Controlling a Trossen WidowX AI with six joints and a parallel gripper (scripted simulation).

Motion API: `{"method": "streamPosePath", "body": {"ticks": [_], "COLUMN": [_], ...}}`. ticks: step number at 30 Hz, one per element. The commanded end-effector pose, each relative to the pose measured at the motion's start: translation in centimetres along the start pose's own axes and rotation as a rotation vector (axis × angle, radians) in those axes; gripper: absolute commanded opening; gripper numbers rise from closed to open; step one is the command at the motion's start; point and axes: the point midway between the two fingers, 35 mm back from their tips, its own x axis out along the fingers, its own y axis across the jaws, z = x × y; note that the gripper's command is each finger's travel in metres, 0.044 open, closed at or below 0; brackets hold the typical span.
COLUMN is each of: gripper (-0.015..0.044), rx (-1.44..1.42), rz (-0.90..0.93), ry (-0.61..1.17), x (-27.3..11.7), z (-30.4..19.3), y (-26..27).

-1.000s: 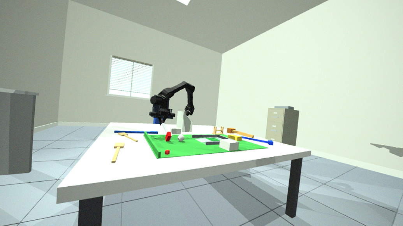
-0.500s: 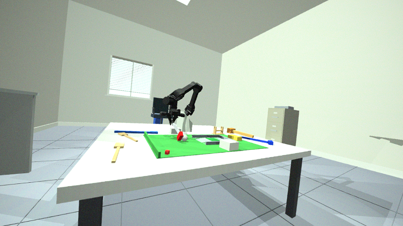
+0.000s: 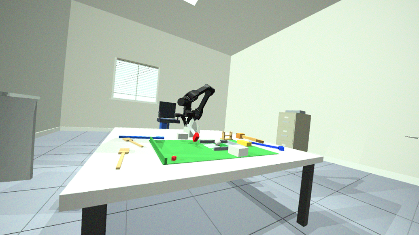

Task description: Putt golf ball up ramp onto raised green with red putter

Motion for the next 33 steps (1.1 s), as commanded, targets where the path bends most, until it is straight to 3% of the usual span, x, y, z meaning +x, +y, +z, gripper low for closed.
{"method": "streamPosePath", "body": {"ticks": [1, 33], "gripper": [0.0, 0.0], "rx": [-0.011, -0.003], "rz": [-0.016, -0.01], "ry": [-0.02, -0.019], "x": [-2.65, -1.96], "z": [0.33, 0.21], "y": [-0.2, -0.15]}}
